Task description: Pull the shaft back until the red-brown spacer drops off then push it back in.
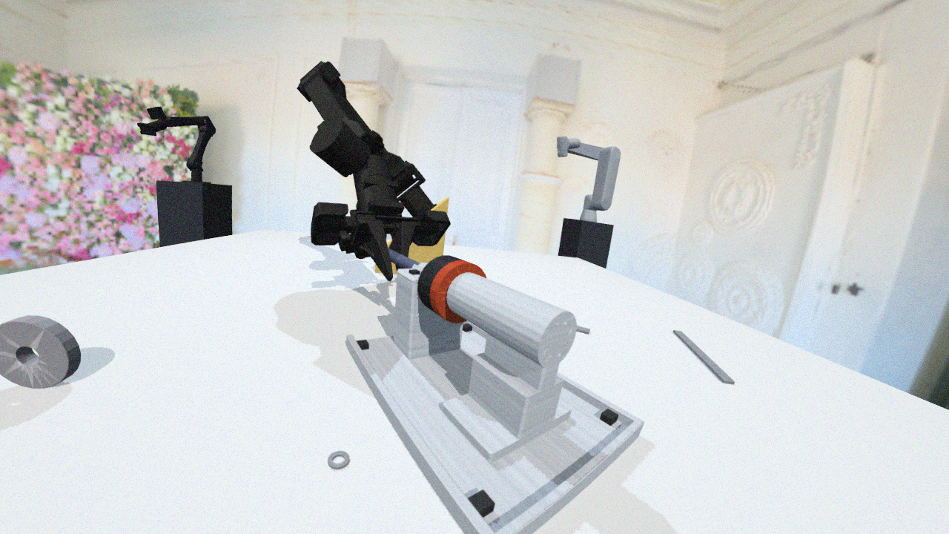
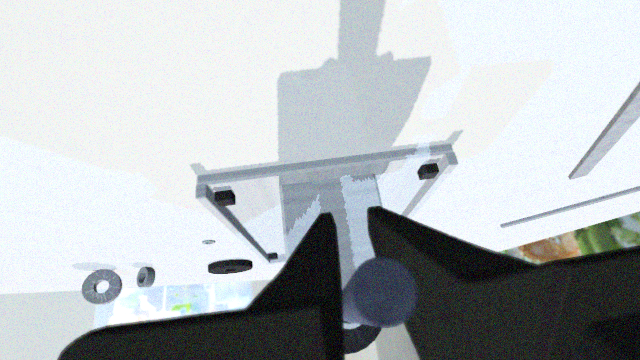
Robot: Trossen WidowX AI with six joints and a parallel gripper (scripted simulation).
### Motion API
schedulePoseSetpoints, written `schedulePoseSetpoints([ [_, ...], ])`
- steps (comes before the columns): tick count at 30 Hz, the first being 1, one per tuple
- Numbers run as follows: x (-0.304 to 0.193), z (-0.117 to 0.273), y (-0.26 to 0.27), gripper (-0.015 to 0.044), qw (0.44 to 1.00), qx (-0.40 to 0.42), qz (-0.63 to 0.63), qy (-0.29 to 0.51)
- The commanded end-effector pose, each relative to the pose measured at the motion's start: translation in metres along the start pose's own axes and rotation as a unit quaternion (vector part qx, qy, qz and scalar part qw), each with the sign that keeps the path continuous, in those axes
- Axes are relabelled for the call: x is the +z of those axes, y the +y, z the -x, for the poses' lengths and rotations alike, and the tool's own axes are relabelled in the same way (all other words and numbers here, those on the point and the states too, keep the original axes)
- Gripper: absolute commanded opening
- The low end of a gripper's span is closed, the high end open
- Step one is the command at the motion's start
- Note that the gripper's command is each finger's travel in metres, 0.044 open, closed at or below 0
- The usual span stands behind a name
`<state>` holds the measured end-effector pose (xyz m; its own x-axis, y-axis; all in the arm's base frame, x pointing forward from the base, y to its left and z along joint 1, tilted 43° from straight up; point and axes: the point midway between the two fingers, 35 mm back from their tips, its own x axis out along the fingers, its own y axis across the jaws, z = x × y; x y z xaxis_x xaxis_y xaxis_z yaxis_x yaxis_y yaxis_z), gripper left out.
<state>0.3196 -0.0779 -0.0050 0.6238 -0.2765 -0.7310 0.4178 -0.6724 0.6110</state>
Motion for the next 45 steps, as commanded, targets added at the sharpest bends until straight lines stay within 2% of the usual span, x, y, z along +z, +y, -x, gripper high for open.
schedulePoseSetpoints([
  [1, 0.0003, 0.0005, -0.0003, 0.0000, 1.000, -0.001, 0.002, 0.000],
  [45, 0.0040, 0.0041, -0.0003, 0.0000, 1.000, -0.001, 0.002, 0.000],
])
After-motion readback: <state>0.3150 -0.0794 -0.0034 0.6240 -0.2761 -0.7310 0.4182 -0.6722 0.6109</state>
